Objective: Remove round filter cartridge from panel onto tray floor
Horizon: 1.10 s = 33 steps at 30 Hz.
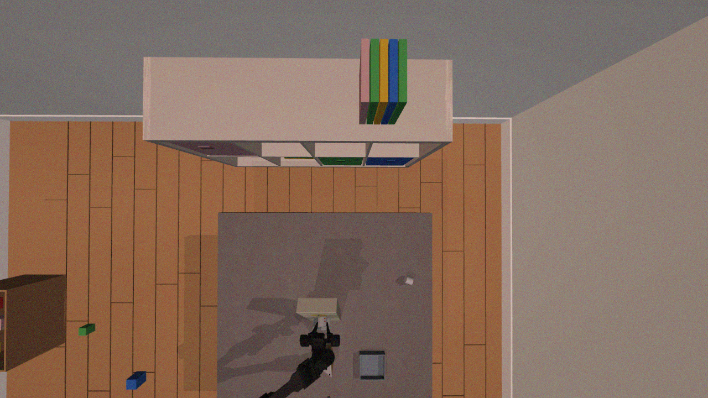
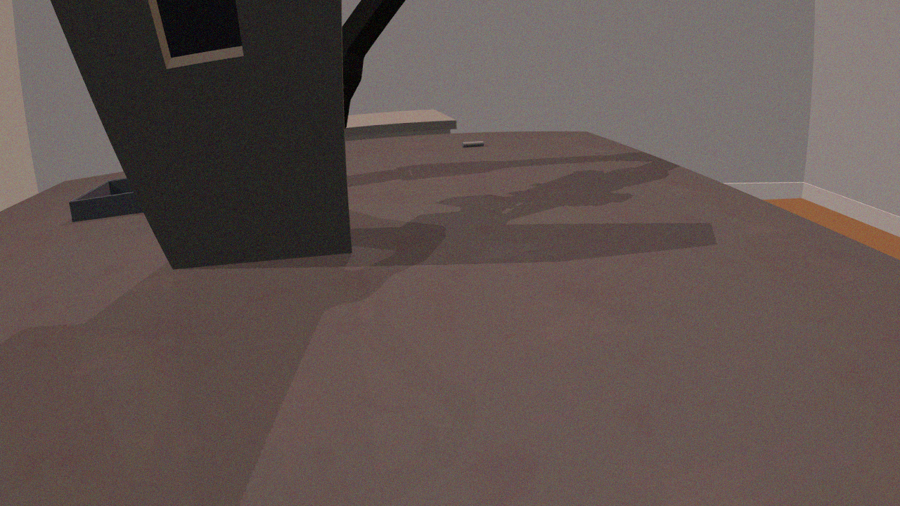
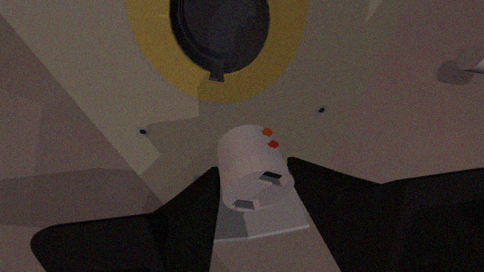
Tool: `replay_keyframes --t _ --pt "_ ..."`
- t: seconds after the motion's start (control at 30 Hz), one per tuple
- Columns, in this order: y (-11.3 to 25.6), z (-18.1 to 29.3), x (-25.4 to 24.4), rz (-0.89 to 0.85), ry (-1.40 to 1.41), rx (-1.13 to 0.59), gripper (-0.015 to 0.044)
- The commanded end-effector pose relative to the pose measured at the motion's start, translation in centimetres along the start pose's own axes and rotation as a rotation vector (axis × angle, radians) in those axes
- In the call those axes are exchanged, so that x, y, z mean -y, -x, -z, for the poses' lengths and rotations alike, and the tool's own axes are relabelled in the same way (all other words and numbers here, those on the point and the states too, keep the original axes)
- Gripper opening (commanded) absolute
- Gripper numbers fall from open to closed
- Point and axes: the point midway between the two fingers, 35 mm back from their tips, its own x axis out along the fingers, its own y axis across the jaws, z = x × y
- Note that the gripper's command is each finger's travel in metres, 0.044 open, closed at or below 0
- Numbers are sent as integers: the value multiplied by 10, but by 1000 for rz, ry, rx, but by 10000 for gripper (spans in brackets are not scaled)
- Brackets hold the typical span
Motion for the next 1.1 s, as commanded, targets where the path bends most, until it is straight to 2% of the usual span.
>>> replay_keyframes --t 0.0,0.6,0.73,1.07 --pt "6 -8 -1 -1 7 8 0" --pt "91 -12 2 0 5 5 0" --pt "93 -12 10 0 5 5 0" --pt "86 -13 66 3 7 6 0"
